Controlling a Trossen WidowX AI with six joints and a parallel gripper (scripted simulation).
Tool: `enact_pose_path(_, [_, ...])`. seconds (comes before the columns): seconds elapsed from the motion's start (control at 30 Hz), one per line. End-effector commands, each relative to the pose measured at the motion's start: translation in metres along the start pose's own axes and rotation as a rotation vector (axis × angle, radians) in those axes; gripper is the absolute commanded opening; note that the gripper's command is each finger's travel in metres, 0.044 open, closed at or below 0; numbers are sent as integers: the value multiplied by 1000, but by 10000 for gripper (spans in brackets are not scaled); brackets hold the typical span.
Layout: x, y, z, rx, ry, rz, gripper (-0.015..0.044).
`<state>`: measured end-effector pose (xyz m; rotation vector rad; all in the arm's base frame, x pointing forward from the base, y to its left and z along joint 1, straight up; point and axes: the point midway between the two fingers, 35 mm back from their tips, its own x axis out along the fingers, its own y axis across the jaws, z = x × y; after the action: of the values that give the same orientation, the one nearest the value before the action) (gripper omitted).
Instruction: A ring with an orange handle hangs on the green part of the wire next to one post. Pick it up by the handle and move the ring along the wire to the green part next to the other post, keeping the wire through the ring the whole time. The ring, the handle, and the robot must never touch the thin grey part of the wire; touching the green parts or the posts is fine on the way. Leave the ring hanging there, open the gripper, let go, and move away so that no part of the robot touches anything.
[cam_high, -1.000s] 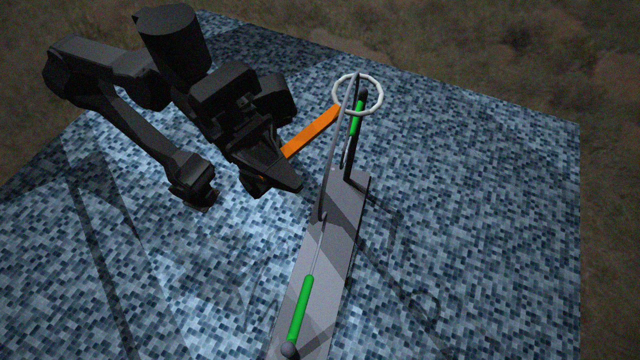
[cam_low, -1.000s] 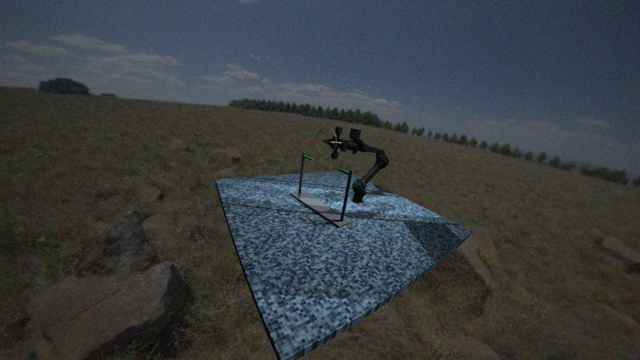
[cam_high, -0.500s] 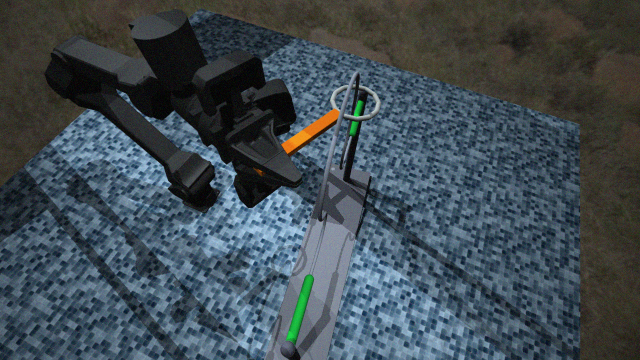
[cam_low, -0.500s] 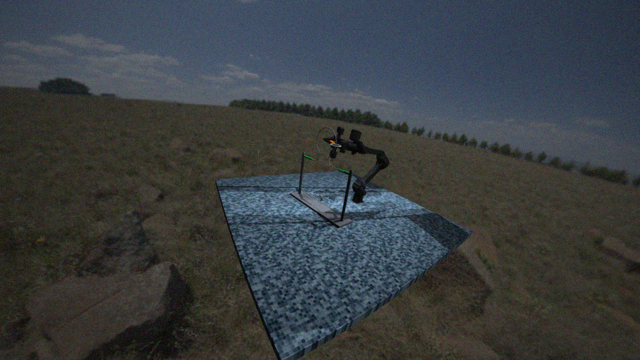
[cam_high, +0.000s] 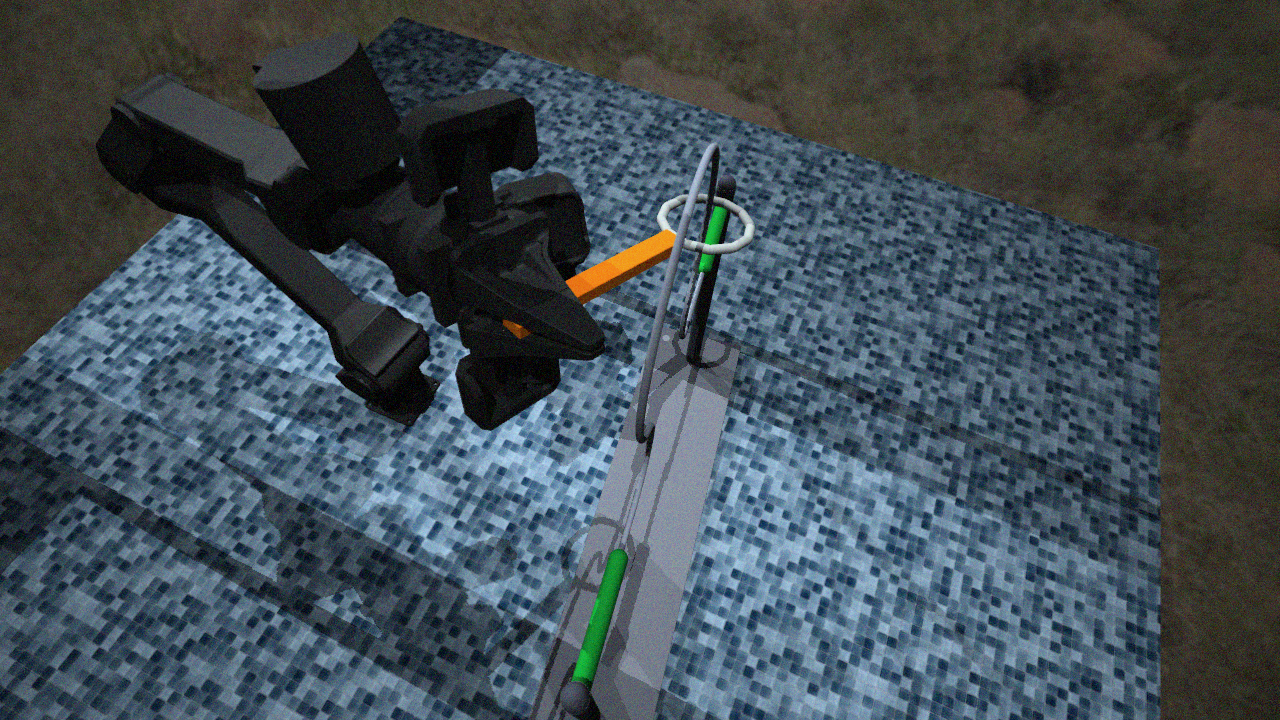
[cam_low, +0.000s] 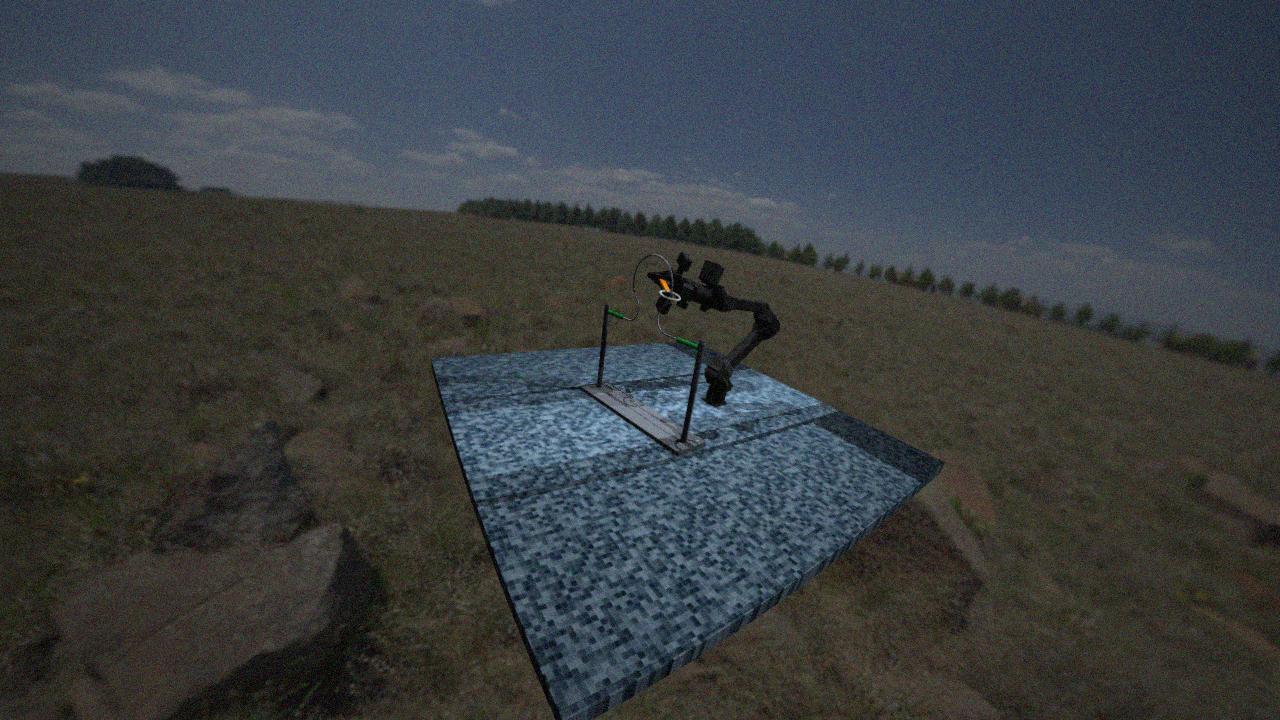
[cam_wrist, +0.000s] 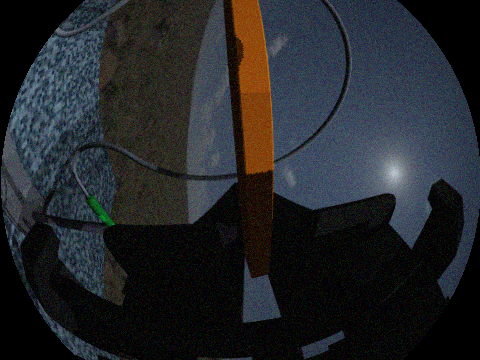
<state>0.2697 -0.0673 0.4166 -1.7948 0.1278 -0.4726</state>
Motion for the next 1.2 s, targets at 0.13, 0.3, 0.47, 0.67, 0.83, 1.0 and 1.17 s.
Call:
enact_pose_path(0.13, [0,-5,0,-97,-13,-59,-150])
enact_pose_path(0.3, [0,-8,1,-151,-20,-90,-150])
enact_pose_path(0.47, [0,-10,1,-205,-26,-121,-150])
enact_pose_path(0.67, [0,-12,1,-265,-33,-155,-150])
enact_pose_path(0.83, [0,-13,2,-304,-37,-178,-150])
enact_pose_path(1.0, [0,-12,1,-321,-39,-188,-150])
enact_pose_path(1.17, [1,-8,0,-347,-42,-203,-150])
